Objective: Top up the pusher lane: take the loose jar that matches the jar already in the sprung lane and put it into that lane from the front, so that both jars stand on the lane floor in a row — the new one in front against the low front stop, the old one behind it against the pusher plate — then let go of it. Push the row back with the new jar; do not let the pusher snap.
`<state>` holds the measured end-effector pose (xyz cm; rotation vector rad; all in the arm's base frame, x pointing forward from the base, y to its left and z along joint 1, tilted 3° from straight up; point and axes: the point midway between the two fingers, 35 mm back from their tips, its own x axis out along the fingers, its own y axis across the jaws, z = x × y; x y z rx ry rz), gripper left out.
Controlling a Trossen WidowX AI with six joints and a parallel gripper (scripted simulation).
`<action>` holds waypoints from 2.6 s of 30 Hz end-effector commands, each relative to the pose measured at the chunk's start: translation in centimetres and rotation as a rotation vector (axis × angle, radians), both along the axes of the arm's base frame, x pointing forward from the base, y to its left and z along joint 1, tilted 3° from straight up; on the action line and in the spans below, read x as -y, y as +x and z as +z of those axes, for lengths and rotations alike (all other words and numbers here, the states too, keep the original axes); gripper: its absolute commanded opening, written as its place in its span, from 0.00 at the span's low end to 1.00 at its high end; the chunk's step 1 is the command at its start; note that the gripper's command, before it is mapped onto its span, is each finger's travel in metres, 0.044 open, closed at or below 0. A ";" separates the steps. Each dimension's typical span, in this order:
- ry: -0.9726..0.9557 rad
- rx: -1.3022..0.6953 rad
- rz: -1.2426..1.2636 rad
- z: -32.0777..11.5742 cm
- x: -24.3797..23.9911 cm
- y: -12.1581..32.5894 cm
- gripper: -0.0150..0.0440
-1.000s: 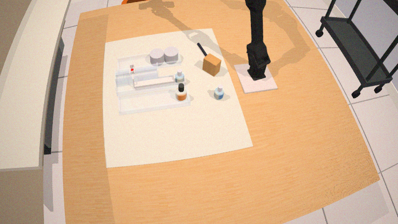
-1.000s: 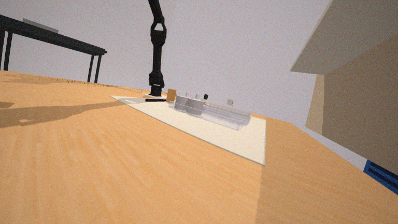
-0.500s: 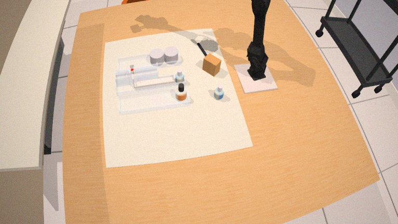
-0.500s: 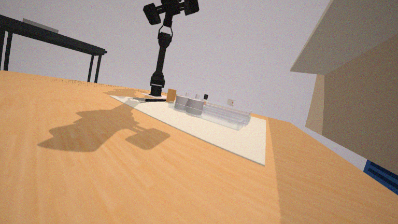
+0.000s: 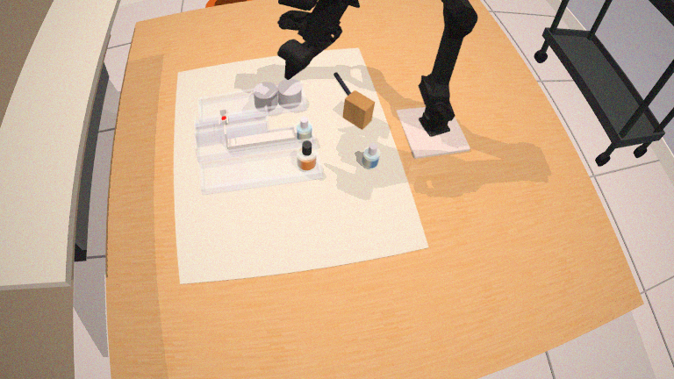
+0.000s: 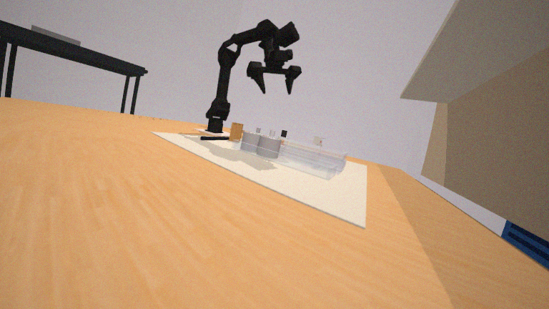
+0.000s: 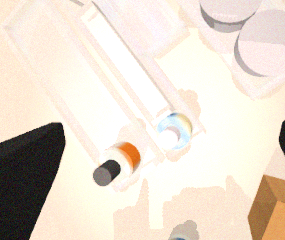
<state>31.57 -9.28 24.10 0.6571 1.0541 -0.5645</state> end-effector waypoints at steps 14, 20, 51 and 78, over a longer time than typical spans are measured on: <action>-0.078 -0.413 0.640 -9.7 -14.7 -10.7 1.00; -0.078 -0.413 0.640 -9.8 -14.9 -10.7 1.00; -0.078 -0.413 0.640 -16.7 -14.8 -10.4 1.00; -0.078 -0.413 0.640 -18.4 -14.7 -10.4 0.47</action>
